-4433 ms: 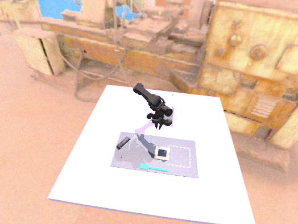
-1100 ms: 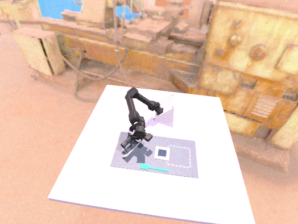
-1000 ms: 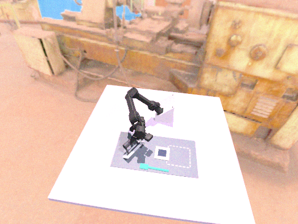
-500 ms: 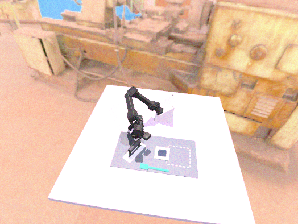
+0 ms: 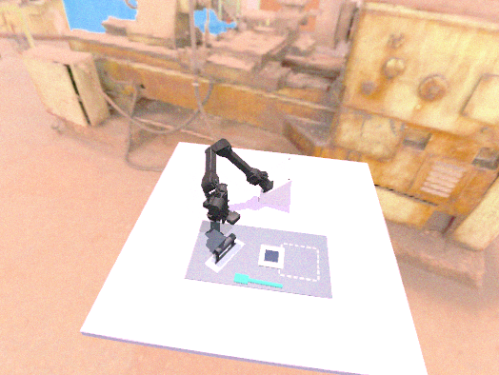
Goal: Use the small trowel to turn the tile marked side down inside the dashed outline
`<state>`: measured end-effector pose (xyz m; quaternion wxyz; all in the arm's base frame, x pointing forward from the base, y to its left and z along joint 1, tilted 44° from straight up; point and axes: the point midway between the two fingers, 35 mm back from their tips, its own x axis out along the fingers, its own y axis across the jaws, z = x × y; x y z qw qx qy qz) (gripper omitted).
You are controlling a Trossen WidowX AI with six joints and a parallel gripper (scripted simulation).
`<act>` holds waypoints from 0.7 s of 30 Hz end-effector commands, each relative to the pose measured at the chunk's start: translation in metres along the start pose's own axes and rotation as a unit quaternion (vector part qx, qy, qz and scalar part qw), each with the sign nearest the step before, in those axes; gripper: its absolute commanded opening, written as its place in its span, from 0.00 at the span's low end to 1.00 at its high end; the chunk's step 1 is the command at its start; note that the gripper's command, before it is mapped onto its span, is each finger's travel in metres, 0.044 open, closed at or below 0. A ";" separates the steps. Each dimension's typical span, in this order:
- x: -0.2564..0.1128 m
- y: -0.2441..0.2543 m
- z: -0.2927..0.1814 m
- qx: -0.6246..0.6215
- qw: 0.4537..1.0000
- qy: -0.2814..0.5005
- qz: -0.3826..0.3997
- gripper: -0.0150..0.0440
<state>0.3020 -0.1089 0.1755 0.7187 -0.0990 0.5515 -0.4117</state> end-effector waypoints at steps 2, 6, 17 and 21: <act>0.000 -0.001 -0.001 -0.002 1.000 0.001 0.000 0.42; 0.000 -0.001 0.000 -0.001 1.000 0.000 0.000 0.42; 0.000 0.000 0.000 -0.002 1.000 0.000 0.000 0.25; 0.000 0.000 0.000 -0.002 1.000 0.000 0.000 0.25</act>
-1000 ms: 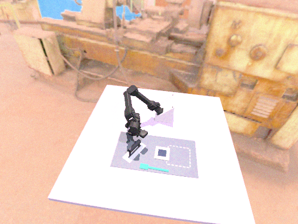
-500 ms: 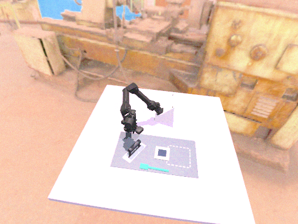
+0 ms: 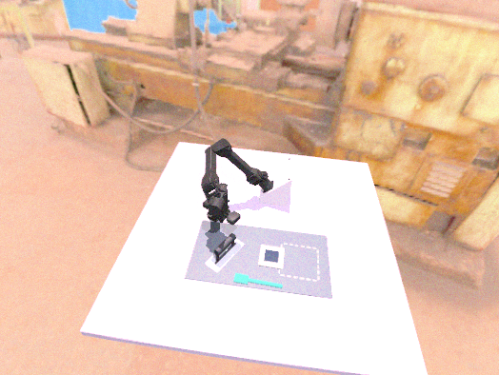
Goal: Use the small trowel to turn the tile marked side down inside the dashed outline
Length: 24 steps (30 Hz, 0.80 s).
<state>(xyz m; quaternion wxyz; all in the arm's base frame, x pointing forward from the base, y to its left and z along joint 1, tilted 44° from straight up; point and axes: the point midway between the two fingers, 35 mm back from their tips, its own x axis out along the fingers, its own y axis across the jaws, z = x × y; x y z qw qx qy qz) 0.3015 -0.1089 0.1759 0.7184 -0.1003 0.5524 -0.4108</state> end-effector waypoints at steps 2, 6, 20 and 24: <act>0.000 0.000 0.000 0.000 1.000 0.000 0.000 0.25; 0.000 0.000 0.000 0.000 1.000 0.000 0.000 0.25; 0.000 0.000 0.000 0.000 1.000 0.000 0.000 0.42; 0.000 0.000 0.000 0.000 1.000 0.000 0.000 0.42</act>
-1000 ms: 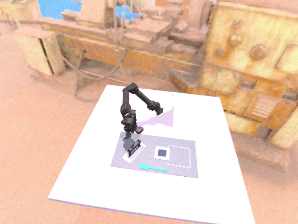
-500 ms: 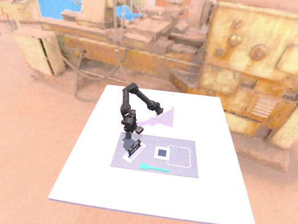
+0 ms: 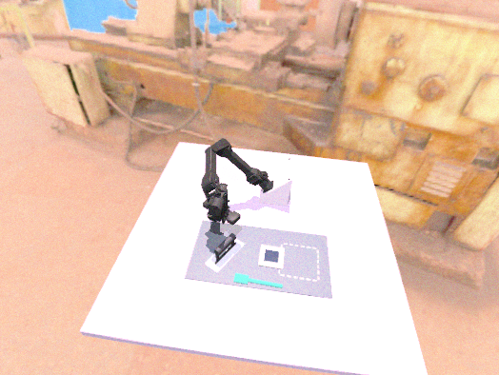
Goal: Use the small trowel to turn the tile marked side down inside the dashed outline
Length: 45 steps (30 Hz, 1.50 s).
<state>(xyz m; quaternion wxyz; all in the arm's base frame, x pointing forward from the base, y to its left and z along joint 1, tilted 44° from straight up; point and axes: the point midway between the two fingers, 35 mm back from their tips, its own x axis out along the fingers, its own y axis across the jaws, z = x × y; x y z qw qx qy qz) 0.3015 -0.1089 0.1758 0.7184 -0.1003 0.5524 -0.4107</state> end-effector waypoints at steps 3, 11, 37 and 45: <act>0.000 0.000 0.000 0.000 1.000 0.000 0.000 0.42; 0.000 0.000 0.000 0.000 1.000 0.000 0.000 0.38; -0.004 0.008 0.012 0.000 1.000 0.000 0.001 0.60; -0.022 0.059 0.064 0.000 1.000 0.000 0.004 0.71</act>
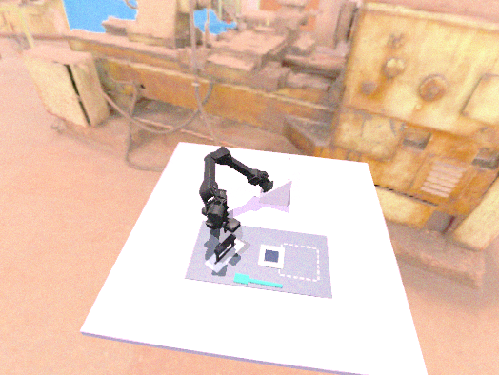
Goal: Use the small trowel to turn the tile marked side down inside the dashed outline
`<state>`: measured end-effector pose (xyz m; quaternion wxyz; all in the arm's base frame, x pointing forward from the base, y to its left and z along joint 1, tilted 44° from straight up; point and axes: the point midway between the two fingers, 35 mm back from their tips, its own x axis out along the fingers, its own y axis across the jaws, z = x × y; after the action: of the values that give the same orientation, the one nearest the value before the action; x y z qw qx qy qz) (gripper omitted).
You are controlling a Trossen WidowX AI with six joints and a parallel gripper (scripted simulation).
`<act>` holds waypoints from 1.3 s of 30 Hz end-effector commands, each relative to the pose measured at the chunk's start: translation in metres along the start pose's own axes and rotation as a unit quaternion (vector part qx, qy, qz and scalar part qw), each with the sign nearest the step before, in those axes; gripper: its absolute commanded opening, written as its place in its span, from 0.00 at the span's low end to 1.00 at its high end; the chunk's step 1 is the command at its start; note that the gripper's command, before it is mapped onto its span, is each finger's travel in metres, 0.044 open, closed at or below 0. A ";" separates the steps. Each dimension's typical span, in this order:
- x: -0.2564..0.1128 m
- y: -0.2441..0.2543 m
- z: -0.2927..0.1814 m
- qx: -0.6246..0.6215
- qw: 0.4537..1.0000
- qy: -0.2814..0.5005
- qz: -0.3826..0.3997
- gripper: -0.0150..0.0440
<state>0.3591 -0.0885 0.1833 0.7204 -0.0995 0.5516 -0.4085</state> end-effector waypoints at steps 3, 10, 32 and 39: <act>-0.010 0.044 0.031 0.001 1.000 0.003 0.001 0.71; -0.011 0.054 0.037 0.001 1.000 0.004 0.000 0.71; 0.023 0.054 0.037 0.001 1.000 0.003 0.000 0.71; 0.033 0.054 0.037 0.001 1.000 0.003 0.000 0.71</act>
<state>0.4198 -0.0848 0.1457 0.7195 -0.0957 0.5513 -0.4113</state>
